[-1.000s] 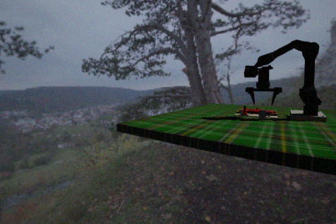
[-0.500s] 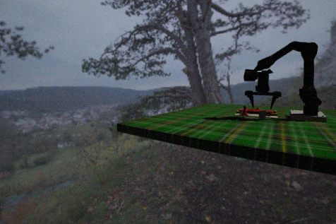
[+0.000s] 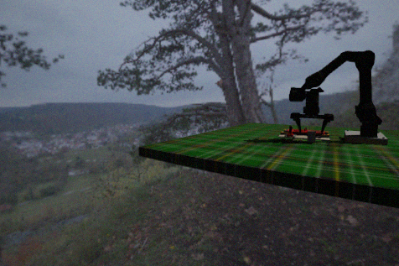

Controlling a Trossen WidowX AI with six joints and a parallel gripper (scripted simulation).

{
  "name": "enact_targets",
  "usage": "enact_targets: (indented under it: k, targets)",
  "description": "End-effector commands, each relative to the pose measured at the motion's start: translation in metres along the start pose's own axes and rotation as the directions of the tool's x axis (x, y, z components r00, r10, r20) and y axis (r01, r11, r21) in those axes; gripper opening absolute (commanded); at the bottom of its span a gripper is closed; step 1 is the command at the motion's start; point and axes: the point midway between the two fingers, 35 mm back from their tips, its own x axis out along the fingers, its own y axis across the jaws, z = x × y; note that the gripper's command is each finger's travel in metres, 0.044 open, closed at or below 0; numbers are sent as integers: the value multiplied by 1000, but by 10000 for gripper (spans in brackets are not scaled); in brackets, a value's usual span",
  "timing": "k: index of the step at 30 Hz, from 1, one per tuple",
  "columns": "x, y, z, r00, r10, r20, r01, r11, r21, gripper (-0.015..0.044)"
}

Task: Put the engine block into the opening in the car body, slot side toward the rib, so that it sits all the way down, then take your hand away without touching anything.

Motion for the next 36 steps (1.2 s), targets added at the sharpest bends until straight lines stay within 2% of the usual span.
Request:
enact_targets:
  k: [1,12,23,29,33,36]
  targets:
    - [9,-3,0,1000,-13,-1,13,1000,3,440]
    - [23,-4,0,1000,-14,-1,14,1000,3,440]
    - [23,-4,0,1000,-14,-1,14,1000,3,151]
    - [23,-4,0,1000,-14,-1,14,1000,3,111]
    - [19,-3,0,1000,-13,-1,13,1000,3,6]
    - [10,-2,-1,1000,-13,-1,13,1000,3,0]
